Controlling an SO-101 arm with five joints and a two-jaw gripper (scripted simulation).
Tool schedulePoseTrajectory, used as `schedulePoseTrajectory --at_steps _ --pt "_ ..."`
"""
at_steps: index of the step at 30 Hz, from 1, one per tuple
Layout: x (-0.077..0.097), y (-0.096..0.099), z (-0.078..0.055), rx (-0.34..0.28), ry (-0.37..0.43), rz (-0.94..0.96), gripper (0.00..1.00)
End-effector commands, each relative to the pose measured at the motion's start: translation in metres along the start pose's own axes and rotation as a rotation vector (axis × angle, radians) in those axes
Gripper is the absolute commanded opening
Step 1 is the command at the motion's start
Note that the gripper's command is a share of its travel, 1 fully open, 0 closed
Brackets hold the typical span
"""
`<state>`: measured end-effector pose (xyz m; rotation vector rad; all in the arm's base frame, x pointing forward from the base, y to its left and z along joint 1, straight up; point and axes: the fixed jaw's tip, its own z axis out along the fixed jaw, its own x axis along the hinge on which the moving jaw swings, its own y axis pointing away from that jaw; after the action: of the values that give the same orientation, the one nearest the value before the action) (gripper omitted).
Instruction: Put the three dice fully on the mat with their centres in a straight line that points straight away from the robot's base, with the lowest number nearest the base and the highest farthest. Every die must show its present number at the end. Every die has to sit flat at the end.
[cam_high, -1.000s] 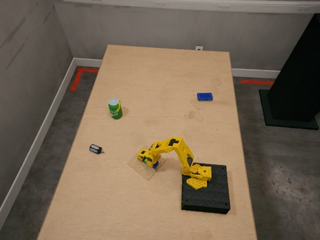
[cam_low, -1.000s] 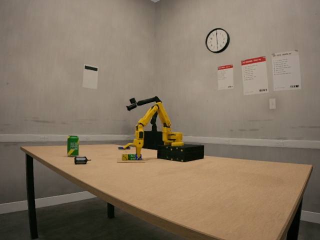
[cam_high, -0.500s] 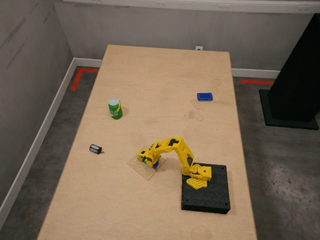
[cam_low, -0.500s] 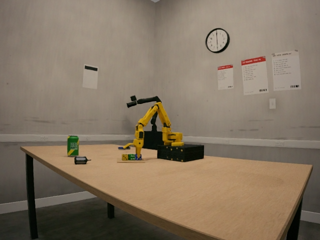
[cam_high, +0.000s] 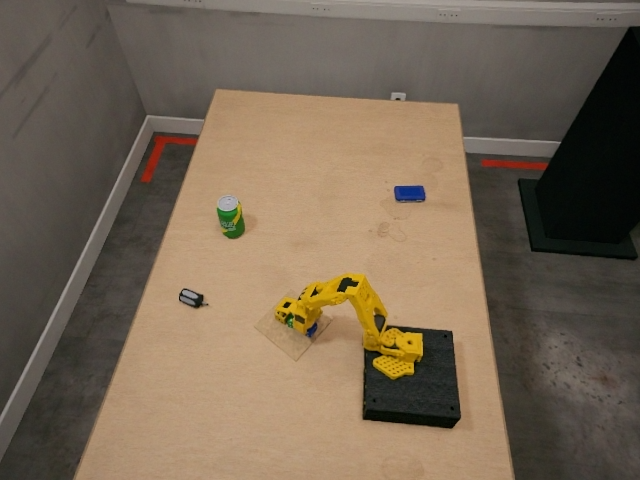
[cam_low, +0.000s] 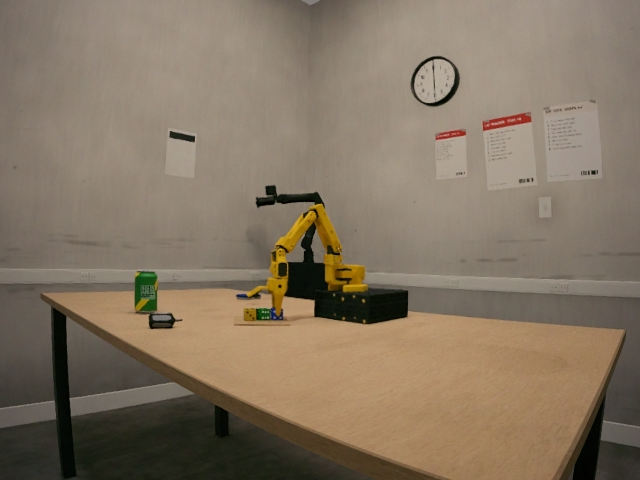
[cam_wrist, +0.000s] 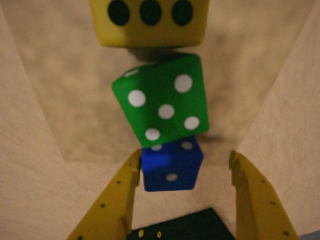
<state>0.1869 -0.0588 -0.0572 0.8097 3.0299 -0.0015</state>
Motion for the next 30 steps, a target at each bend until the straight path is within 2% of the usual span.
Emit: schedulePoseTrajectory --at_steps 1,5,7,12,16,30 --pt "-0.004 -0.001 -0.012 -0.002 -0.011 0.010 0.36" --pt "-0.004 -0.001 -0.026 -0.002 -0.011 0.010 0.36" --pt "-0.004 -0.001 -0.026 -0.002 -0.011 0.010 0.36" --pt "-0.003 -0.001 -0.043 -0.002 -0.011 0.010 0.36" --pt "-0.002 -0.001 -0.053 -0.002 -0.011 0.010 0.36" --pt "-0.001 -0.001 -0.056 -0.002 -0.011 0.010 0.36"
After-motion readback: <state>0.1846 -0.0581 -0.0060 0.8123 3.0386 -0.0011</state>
